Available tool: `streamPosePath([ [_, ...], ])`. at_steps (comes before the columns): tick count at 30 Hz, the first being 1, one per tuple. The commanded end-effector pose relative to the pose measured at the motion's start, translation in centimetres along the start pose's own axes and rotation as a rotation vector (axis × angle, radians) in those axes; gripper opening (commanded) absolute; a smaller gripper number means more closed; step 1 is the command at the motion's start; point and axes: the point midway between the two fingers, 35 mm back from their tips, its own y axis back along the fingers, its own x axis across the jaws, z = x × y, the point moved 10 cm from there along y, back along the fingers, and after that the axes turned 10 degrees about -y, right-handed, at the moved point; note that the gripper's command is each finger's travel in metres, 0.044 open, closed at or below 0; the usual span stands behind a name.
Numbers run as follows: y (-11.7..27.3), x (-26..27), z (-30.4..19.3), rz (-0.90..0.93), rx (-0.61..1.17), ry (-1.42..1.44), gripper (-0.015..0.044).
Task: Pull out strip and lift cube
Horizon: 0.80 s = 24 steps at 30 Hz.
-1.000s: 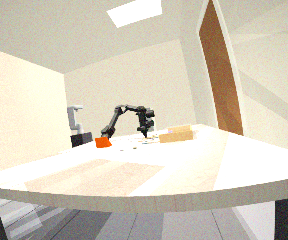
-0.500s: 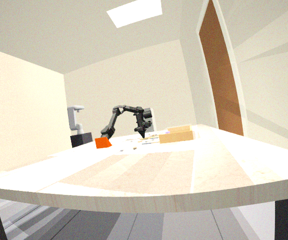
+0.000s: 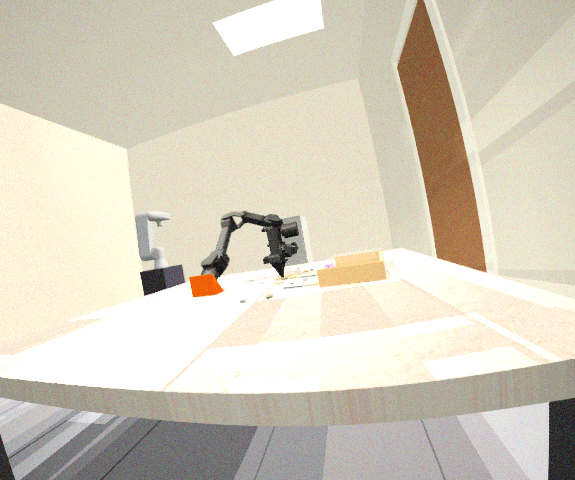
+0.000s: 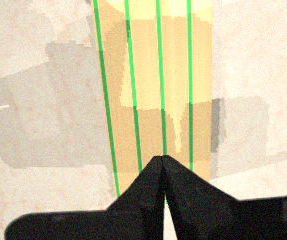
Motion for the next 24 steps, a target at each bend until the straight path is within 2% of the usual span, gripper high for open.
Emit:
streamPosePath([
  [1, -0.7, -0.3, -1.1, -0.008, 0.032, -0.014, 0.0],
  [24, -0.6, -0.7, -3.4, -0.008, 0.033, -0.015, 0.0],
])
